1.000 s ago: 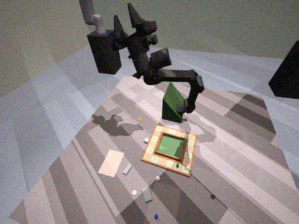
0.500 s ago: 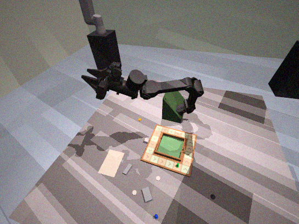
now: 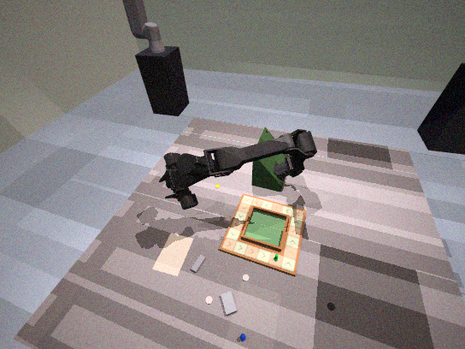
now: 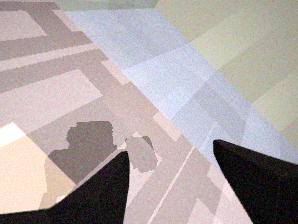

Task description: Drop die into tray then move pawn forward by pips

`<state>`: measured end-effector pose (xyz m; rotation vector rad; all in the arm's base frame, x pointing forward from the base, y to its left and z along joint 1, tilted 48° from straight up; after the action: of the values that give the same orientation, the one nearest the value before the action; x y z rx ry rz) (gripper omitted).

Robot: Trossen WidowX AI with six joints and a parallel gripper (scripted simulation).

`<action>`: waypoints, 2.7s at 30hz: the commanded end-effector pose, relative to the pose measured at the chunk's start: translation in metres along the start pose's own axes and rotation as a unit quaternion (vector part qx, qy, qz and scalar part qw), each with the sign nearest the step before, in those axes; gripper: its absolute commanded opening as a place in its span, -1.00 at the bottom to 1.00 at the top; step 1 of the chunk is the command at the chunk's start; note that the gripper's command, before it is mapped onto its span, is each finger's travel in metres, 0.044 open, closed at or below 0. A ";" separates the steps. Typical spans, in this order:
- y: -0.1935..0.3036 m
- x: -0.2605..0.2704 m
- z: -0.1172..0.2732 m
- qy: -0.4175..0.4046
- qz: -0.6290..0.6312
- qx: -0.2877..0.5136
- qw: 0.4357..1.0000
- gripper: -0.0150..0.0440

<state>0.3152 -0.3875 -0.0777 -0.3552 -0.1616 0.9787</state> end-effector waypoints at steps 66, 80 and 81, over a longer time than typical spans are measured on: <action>0.179 0.191 0.037 -0.453 0.203 0.204 0.844 -0.36; 0.133 0.125 0.079 -0.449 0.203 0.205 0.846 -0.49; 0.130 0.120 0.083 -0.449 0.203 0.205 0.846 -0.49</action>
<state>0.2591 -0.1908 -0.0630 0.5301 -0.7428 1.5053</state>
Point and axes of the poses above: the point midway between the two fingers, 35 mm back from their tips, its own z axis back along the fingers, its own x axis across the jaws, y = z × x, the point moved 2 cm from there along z, back along the fingers, and after that the axes turned 10 degrees about z, right-handed, at the moved point
